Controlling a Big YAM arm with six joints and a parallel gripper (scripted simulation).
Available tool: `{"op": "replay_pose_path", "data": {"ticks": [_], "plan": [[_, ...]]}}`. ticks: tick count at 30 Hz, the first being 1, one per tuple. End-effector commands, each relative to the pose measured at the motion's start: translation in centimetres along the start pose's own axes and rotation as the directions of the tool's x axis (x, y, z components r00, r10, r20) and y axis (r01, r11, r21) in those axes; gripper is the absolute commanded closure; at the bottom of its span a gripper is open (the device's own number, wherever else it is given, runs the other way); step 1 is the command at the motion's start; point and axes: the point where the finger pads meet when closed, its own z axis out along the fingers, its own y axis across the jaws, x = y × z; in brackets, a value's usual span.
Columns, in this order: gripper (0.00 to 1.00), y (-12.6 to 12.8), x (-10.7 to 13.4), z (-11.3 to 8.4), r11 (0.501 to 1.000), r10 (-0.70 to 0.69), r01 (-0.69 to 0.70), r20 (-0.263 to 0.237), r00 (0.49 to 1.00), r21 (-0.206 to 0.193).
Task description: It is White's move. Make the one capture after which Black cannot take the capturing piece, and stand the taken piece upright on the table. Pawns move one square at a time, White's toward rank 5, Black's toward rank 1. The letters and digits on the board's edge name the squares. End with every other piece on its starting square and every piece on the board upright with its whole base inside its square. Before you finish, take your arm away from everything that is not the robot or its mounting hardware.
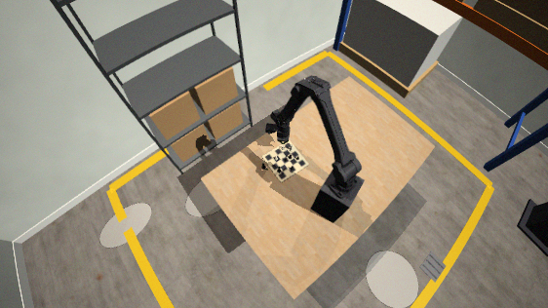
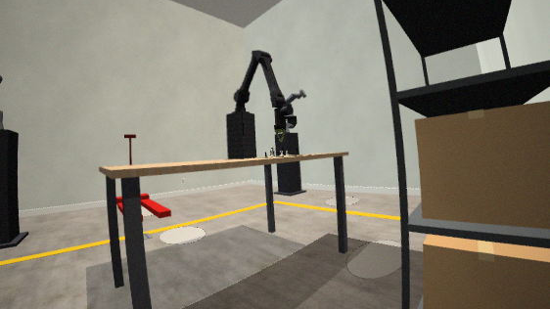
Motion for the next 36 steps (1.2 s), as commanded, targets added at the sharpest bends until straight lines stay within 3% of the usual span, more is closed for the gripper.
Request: {"op": "replay_pose_path", "data": {"ticks": [1,36], "plan": [[0.64,-0.9,-1.2,0.4,1.000,-0.017,0.017,0.022,1.000,0.021],[0.64,-0.5,-1.0,4.5,1.000,-0.017,0.017,0.017,1.000,0.016]]}}
